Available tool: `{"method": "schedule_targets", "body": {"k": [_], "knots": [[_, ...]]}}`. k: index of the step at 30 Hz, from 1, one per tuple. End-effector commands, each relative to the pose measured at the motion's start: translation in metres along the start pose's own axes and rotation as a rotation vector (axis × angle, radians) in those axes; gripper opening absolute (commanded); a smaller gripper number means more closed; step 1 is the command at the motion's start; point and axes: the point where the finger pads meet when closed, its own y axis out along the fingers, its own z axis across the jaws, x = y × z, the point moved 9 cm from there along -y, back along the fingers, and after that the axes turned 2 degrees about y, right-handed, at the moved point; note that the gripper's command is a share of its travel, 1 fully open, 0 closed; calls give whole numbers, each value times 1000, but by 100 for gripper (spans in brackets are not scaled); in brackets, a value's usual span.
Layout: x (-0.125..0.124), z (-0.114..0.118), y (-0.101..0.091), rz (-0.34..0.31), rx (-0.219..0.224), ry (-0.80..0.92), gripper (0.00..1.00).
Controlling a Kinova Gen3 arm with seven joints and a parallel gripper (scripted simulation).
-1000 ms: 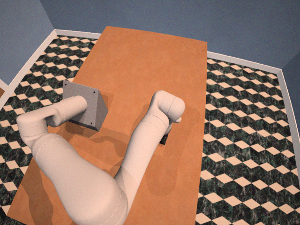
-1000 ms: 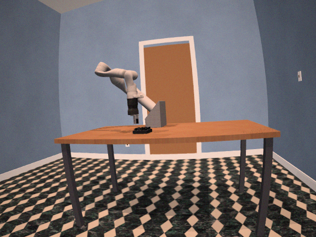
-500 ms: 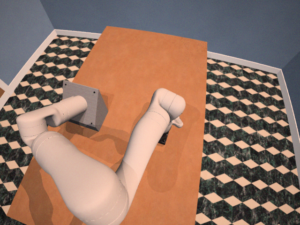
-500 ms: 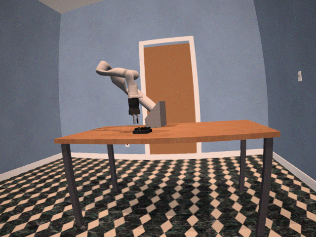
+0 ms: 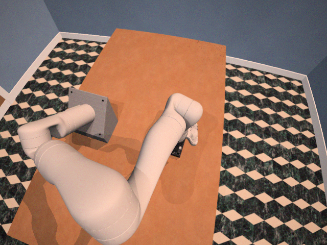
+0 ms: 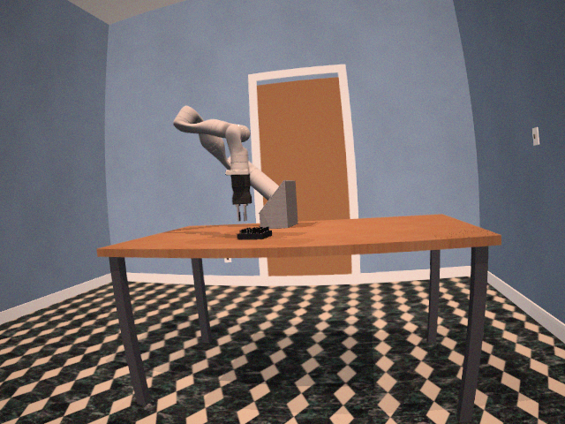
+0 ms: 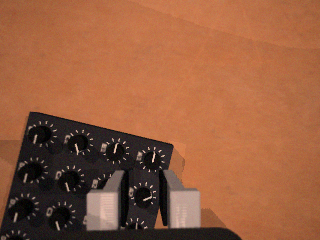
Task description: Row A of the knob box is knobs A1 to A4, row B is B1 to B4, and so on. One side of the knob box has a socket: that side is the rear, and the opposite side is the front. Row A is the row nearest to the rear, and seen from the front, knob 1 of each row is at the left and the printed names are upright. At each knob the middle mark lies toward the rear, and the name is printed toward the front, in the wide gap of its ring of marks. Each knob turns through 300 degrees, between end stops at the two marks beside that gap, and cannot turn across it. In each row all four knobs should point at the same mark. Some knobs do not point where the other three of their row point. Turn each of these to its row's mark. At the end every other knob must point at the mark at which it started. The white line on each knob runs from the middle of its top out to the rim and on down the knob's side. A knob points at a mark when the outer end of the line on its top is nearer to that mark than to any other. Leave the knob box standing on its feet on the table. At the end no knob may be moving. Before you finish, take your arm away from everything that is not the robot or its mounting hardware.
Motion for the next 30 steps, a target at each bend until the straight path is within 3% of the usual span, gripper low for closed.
{"method": "schedule_targets", "body": {"k": [1, 17, 19, 30], "knots": [[-1, -2, -4, 10, 3, 35, 46], [2, 2, -8, 13, -1, 589, 46], [2, 2, -8, 13, -1, 589, 46], [7, 3, -11, 16, -6, 945, 46]]}}
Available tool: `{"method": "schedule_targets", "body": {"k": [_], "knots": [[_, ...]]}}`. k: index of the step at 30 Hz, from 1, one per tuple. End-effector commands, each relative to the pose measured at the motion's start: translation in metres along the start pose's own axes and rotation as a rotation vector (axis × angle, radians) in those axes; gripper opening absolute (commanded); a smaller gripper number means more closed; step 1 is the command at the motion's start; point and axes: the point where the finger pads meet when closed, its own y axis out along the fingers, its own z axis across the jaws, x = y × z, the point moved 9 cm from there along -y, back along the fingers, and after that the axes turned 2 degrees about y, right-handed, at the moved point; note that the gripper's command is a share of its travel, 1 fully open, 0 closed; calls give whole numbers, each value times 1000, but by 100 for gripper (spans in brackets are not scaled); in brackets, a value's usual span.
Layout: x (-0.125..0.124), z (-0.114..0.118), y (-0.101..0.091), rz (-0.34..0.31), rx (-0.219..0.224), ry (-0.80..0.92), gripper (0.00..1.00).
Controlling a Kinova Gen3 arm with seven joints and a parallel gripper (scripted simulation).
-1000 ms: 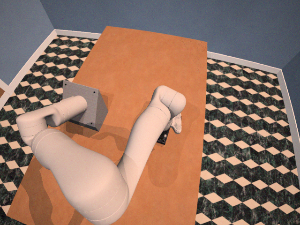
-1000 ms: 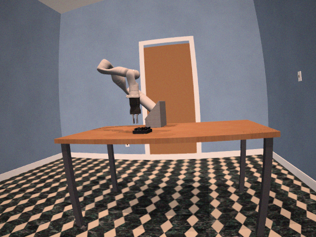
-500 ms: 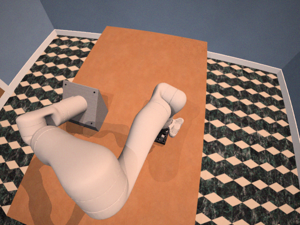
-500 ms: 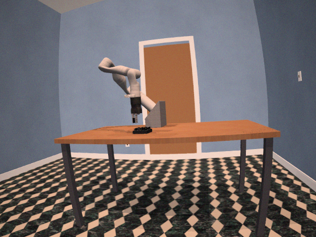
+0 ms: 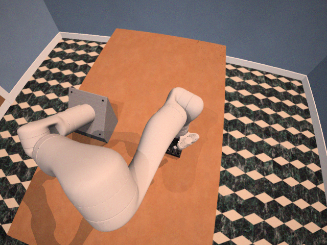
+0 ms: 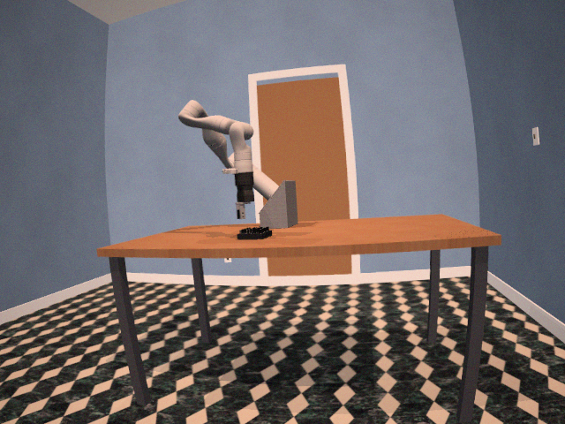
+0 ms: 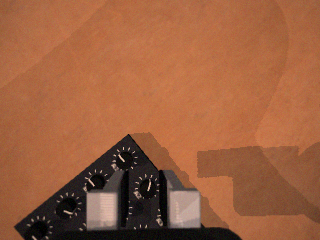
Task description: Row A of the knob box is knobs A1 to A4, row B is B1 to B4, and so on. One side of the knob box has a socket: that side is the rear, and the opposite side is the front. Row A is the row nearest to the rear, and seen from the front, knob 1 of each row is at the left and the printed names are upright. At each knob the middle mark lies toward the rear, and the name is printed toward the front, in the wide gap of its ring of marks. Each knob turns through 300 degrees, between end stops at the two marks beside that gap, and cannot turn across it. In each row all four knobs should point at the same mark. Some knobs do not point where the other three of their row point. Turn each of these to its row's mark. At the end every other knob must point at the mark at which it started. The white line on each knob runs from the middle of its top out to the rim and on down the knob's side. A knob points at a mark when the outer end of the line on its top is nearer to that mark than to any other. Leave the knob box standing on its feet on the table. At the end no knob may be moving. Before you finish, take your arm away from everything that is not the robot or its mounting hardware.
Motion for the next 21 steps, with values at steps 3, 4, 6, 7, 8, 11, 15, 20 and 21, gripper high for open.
{"method": "schedule_targets", "body": {"k": [3, 4, 6, 7, 8, 11, 15, 20, 21], "knots": [[2, -1, -4, 8, -8, 111, 46], [3, 0, -5, 8, -9, 138, 46], [3, 0, -5, 8, -9, 138, 46], [3, 0, -5, 8, -9, 164, 46], [3, 0, -5, 8, -10, 189, 46], [4, 1, -6, 8, -12, 260, 46], [6, 2, -7, 8, -14, 344, 46], [7, 3, -8, 8, -16, 431, 46], [7, 3, -8, 8, -16, 446, 46]]}}
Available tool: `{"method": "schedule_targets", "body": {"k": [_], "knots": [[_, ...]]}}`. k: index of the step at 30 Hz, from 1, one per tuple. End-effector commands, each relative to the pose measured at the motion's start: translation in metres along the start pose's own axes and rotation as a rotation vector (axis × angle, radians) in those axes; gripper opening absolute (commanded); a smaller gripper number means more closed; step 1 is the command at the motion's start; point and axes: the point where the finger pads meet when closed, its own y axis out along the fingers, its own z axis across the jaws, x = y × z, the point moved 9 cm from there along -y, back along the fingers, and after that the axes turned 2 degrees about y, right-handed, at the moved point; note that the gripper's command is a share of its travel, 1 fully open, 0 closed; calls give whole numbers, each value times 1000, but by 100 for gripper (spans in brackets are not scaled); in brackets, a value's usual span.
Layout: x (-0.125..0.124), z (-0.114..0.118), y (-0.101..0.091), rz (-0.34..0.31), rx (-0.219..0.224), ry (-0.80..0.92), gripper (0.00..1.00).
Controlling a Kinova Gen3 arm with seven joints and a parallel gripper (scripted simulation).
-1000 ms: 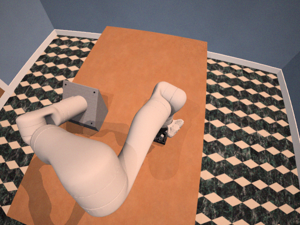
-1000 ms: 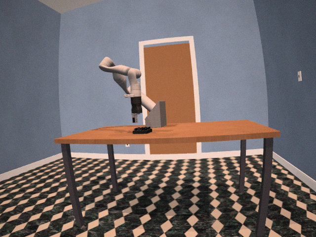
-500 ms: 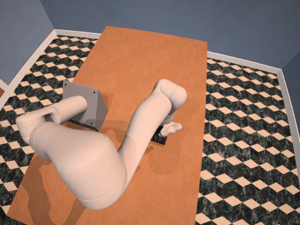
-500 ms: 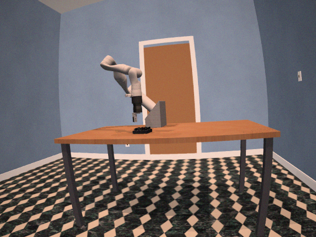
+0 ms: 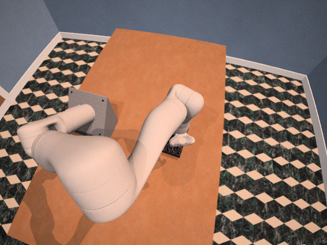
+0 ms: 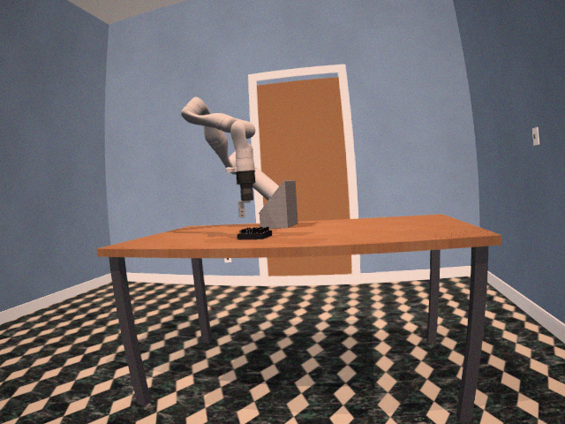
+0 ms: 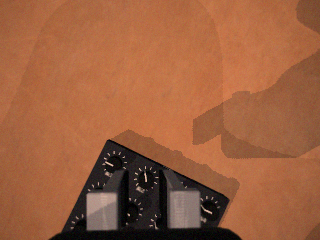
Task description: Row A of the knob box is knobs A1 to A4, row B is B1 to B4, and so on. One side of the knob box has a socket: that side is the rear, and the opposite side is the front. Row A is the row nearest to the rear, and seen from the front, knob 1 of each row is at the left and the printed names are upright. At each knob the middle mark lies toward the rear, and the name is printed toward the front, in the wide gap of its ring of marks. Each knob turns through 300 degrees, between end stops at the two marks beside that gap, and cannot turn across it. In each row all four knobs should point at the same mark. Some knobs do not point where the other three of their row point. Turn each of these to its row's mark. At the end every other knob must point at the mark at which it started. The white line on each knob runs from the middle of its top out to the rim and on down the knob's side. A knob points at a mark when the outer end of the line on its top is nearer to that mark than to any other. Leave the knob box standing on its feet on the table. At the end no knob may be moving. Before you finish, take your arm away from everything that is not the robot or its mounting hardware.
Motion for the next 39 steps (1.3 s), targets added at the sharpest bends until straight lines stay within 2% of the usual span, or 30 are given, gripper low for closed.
{"method": "schedule_targets", "body": {"k": [1, 17, 39], "knots": [[1, -1, -3, 2, -6, 13, 46], [3, 1, -4, 1, -10, 144, 46], [3, 2, -4, 1, -10, 159, 46]]}}
